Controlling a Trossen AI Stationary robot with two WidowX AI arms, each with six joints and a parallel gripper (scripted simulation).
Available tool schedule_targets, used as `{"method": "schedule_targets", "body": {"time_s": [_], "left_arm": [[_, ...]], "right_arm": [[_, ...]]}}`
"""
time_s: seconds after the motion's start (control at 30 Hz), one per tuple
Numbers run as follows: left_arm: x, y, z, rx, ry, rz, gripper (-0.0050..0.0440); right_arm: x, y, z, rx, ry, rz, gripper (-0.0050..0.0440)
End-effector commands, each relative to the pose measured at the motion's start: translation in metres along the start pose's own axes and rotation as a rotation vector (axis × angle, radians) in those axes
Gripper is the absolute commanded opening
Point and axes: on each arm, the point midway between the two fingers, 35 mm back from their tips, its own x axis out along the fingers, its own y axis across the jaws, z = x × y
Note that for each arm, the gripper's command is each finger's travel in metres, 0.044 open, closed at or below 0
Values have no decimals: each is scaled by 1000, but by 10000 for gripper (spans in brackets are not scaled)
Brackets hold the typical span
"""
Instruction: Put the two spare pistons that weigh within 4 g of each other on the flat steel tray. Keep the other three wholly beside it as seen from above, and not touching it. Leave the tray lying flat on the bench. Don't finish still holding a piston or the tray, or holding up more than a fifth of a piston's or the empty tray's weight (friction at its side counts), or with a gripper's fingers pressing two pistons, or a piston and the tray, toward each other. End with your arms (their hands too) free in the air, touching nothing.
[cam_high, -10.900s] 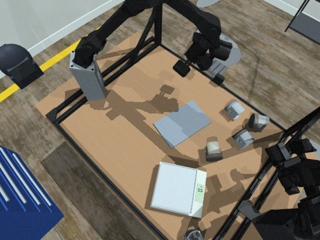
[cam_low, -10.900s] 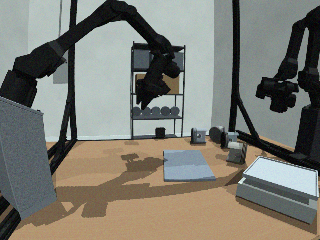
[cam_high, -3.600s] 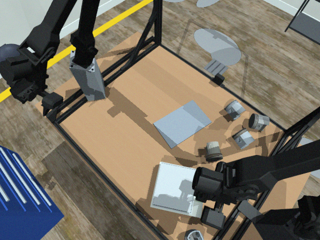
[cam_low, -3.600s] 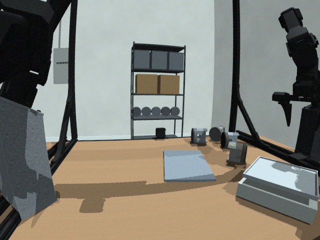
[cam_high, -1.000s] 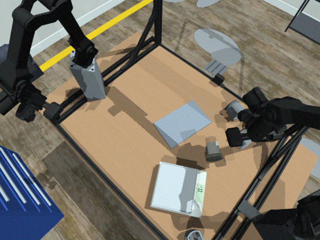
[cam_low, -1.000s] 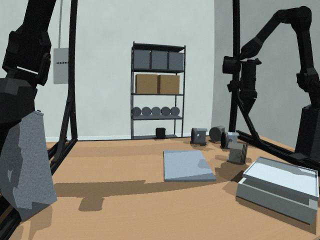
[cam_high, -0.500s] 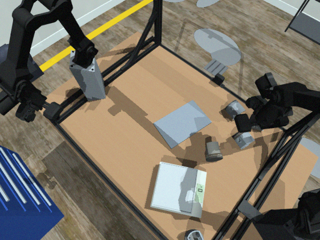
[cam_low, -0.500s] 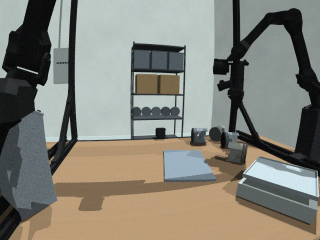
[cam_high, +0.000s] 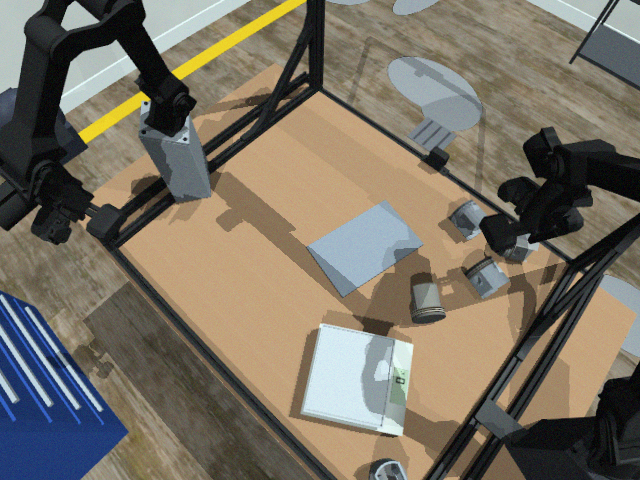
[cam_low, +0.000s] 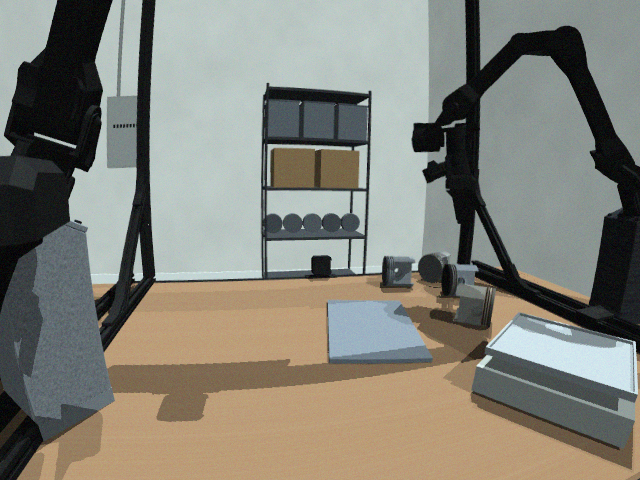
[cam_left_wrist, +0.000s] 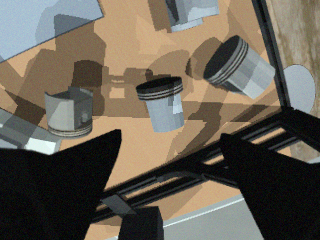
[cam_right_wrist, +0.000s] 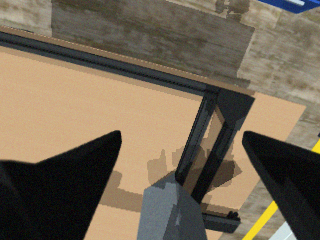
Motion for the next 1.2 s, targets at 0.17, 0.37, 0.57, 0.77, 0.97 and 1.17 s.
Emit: {"method": "schedule_targets", "body": {"time_s": [0.17,0.37,0.57,0.77,0.97,1.17], "left_arm": [[3,-1,1,-185,117,48,378],[4,-2,1,-277,172,71,378],[13,-2,2,-277,172,71,378],[23,-2,2,-277,172,71,378],[29,-2,3,-277,172,71,378],[39,-2,3,-277,172,71,378]], "right_arm": [[0,0,0,-1,1,3,440],[0,0,0,-1,1,3,440],[0,0,0,-1,1,3,440],[0,0,0,-1,1,3,440],[0,0,0,-1,1,3,440],[0,0,0,-1,1,3,440]]}}
